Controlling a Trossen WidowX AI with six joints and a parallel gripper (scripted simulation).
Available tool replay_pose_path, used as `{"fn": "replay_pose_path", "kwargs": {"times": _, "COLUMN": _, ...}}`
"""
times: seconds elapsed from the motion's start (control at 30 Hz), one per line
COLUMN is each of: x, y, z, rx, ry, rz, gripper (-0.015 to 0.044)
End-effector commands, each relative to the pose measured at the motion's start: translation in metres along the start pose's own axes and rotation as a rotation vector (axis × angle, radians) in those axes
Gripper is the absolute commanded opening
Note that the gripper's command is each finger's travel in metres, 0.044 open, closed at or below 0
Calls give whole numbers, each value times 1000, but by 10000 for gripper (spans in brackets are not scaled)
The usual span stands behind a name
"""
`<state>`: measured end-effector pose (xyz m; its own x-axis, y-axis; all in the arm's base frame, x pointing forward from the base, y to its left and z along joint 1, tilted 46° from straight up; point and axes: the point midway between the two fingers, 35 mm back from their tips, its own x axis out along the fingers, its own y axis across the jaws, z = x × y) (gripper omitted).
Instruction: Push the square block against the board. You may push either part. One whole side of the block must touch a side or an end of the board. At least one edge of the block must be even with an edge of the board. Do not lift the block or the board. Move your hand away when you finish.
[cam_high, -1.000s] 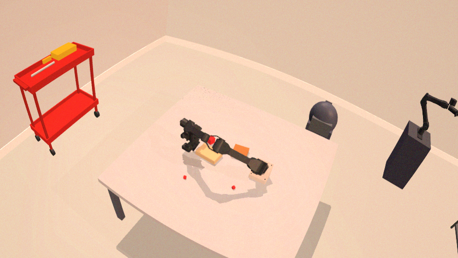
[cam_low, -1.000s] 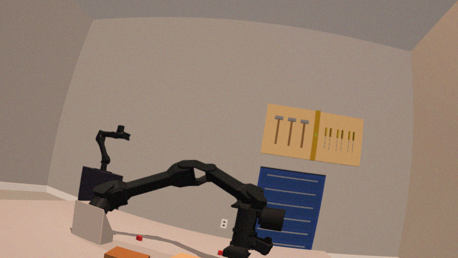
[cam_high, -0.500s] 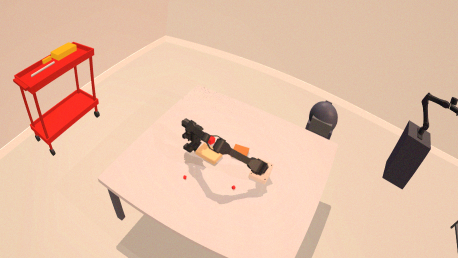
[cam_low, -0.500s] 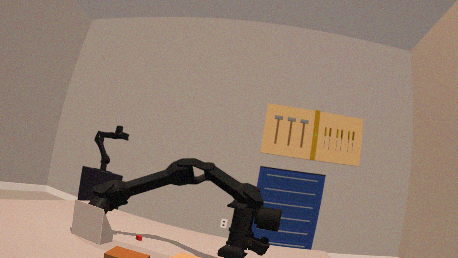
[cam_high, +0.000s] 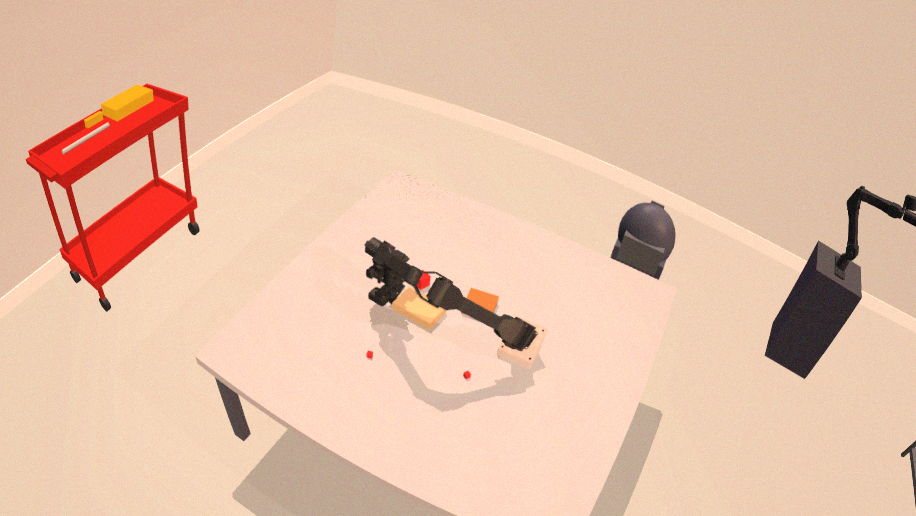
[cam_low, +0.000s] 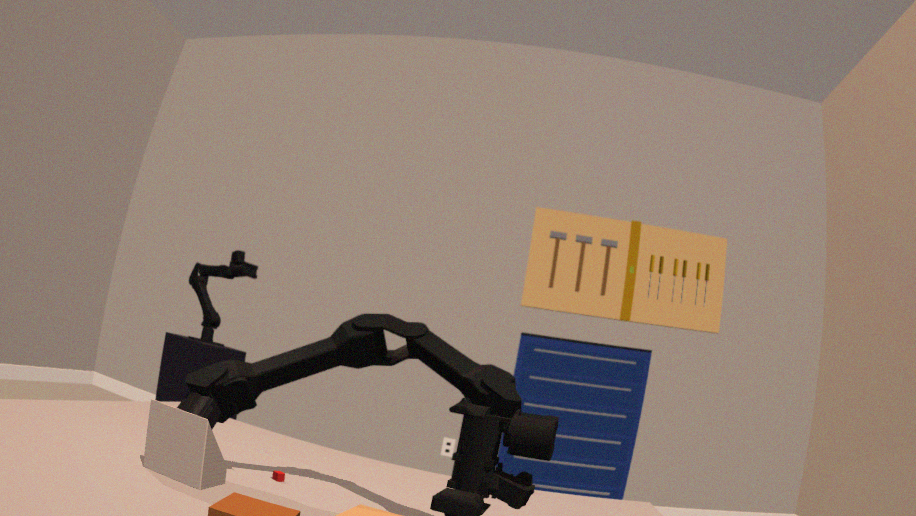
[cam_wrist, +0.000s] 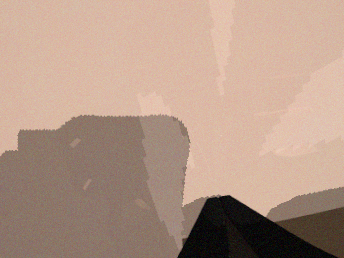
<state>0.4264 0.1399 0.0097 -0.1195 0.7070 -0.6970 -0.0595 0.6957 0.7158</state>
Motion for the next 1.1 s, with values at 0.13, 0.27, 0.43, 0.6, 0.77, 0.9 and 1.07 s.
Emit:
{"fn": "replay_pose_path", "kwargs": {"times": 0.13, "x": -2, "y": 3, "z": -6, "rx": -3, "ry": -3, "rz": 3, "gripper": 0}}
{"fn": "replay_pose_path", "kwargs": {"times": 0.27, "x": -2, "y": 3, "z": -8, "rx": -3, "ry": -3, "rz": 3, "gripper": 0}}
{"fn": "replay_pose_path", "kwargs": {"times": 0.43, "x": -2, "y": 3, "z": -11, "rx": -2, "ry": -3, "rz": 3, "gripper": 0}}
{"fn": "replay_pose_path", "kwargs": {"times": 0.6, "x": -2, "y": 3, "z": -15, "rx": -2, "ry": -2, "rz": 3, "gripper": 0}}
{"fn": "replay_pose_path", "kwargs": {"times": 0.77, "x": -2, "y": 3, "z": -18, "rx": -2, "ry": -2, "rz": 3, "gripper": 0}}
{"fn": "replay_pose_path", "kwargs": {"times": 0.9, "x": -2, "y": 3, "z": -20, "rx": -2, "ry": -2, "rz": 3, "gripper": 0}}
{"fn": "replay_pose_path", "kwargs": {"times": 1.07, "x": -2, "y": 3, "z": -24, "rx": -2, "ry": -2, "rz": 3, "gripper": 0}}
